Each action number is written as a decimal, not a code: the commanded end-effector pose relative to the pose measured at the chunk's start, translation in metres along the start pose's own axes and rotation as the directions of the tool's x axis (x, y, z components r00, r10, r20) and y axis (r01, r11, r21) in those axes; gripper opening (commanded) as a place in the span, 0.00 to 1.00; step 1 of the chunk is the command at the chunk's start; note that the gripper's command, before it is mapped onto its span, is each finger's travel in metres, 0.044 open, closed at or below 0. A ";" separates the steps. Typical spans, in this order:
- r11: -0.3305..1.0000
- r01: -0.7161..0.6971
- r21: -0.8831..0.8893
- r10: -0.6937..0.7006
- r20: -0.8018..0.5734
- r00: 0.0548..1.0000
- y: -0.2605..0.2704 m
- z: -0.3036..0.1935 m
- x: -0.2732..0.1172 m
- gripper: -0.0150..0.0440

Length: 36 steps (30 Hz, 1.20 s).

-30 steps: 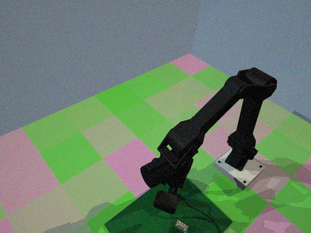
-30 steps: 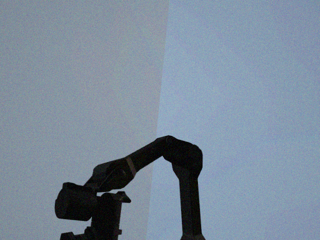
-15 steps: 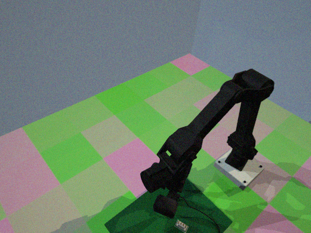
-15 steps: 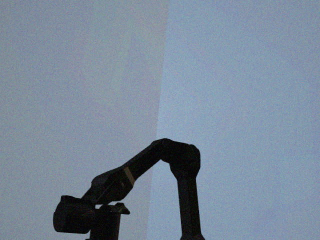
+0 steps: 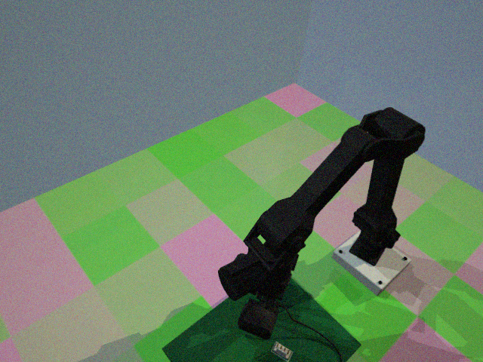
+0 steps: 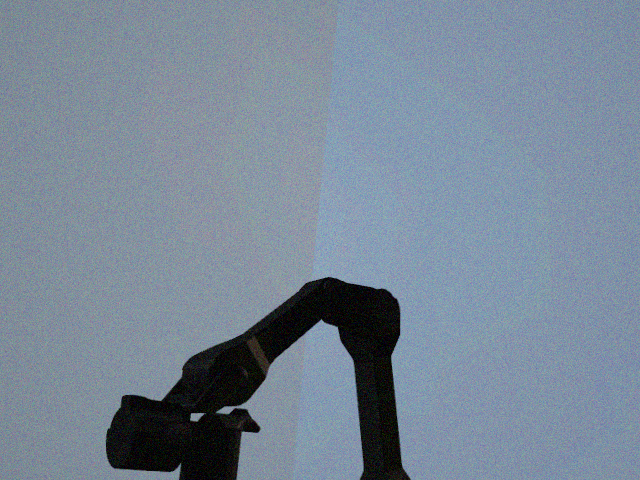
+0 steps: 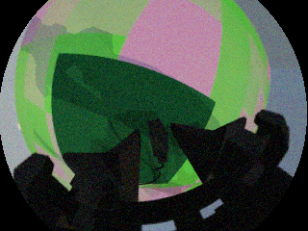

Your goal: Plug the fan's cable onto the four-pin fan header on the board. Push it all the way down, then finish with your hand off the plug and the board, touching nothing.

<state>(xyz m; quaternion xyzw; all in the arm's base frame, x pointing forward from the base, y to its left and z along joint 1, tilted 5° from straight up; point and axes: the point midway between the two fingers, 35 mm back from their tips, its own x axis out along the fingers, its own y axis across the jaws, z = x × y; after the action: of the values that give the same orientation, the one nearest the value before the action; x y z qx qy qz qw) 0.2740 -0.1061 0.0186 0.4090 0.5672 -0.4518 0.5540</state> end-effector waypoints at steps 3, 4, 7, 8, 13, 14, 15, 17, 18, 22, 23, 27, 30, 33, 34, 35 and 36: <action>1.000 -0.001 0.000 0.001 0.000 1.000 0.000 0.000 -0.001 0.33; 1.000 -0.001 0.000 0.001 0.000 1.000 0.000 0.000 -0.001 0.29; 1.000 -0.001 0.000 0.001 0.000 1.000 0.000 0.000 -0.001 0.25; 1.000 -0.001 0.000 0.001 0.000 1.000 0.000 0.000 -0.001 0.25; 1.000 0.001 -0.004 -0.001 0.003 1.000 0.000 0.000 -0.047 0.25; 1.000 0.001 -0.005 -0.001 0.004 1.000 0.000 0.000 -0.050 0.25; 1.000 0.001 -0.005 -0.001 0.004 1.000 0.000 0.000 -0.050 0.25; 1.000 0.001 -0.005 -0.001 0.004 1.000 0.000 0.000 -0.050 0.25; 1.000 0.001 -0.005 -0.001 0.004 1.000 0.000 0.000 -0.050 0.25; 0.999 -0.001 0.034 0.001 0.002 1.000 0.017 -0.012 -0.049 0.25; 0.998 -0.002 0.062 0.002 0.002 1.000 0.028 -0.021 -0.049 0.25; 0.988 -0.004 0.153 0.005 -0.002 1.000 0.063 -0.056 -0.049 0.25; 0.988 -0.004 0.157 0.005 -0.002 1.000 0.065 -0.058 -0.049 0.25; 0.988 -0.004 0.157 0.005 -0.002 1.000 0.065 -0.058 -0.048 0.25; 0.988 -0.004 0.157 0.005 -0.002 1.000 0.065 -0.058 -0.048 0.25; 0.988 -0.004 0.157 0.005 -0.002 1.000 0.065 -0.058 -0.048 0.25; 0.988 -0.004 0.157 0.005 -0.002 1.000 0.065 -0.058 -0.048 0.25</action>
<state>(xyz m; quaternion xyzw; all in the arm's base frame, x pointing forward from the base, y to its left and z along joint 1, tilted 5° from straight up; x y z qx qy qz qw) 0.3204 -0.0336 0.0599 0.4483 0.5337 -0.4923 0.5213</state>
